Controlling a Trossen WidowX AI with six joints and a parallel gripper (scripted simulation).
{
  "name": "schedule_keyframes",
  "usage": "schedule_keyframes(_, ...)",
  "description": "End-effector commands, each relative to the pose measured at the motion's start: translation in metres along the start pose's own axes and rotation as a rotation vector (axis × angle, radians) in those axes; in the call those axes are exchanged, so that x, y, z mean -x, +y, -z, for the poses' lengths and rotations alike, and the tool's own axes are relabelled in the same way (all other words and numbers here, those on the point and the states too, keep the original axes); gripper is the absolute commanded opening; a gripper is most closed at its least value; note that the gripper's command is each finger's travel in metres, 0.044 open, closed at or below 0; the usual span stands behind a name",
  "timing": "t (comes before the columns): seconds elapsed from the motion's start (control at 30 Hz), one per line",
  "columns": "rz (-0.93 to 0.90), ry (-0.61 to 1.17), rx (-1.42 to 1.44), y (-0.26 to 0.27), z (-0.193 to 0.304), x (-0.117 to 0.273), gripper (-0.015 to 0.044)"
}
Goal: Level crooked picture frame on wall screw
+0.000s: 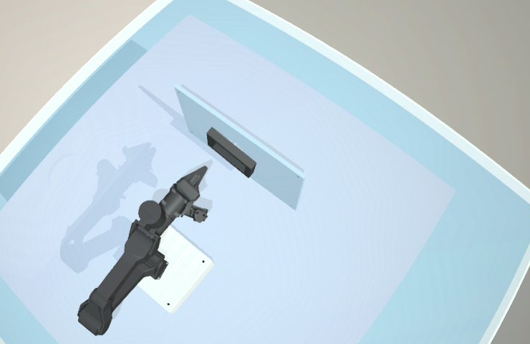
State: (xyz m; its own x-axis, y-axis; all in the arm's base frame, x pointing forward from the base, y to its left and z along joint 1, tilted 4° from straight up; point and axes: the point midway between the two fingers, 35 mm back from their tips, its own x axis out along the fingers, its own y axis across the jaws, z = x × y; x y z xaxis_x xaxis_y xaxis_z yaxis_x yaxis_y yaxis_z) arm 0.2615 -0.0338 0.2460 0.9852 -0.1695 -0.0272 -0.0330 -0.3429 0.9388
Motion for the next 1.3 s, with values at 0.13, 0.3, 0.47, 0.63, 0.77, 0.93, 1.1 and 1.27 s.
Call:
schedule_keyframes(0.13,0.001,0.001,0.069,-0.017,-0.001,-0.001,0.0260)
schedule_keyframes(0.3,0.003,0.003,0.239,-0.058,-0.004,0.003,0.0260)
schedule_keyframes(0.47,0.003,0.003,0.239,-0.058,-0.004,0.003,0.0260)
schedule_keyframes(0.63,0.003,0.003,0.239,-0.058,-0.004,0.003,0.0260)
schedule_keyframes(0.77,0.003,0.003,0.239,-0.058,-0.003,0.001,0.0260)
schedule_keyframes(0.93,0.002,0.003,0.239,-0.058,-0.003,-0.004,0.0260)
schedule_keyframes(1.1,0.002,0.003,0.239,-0.059,-0.003,-0.006,0.0260)
schedule_keyframes(1.27,0.001,0.003,0.239,-0.063,-0.003,-0.023,0.0260)
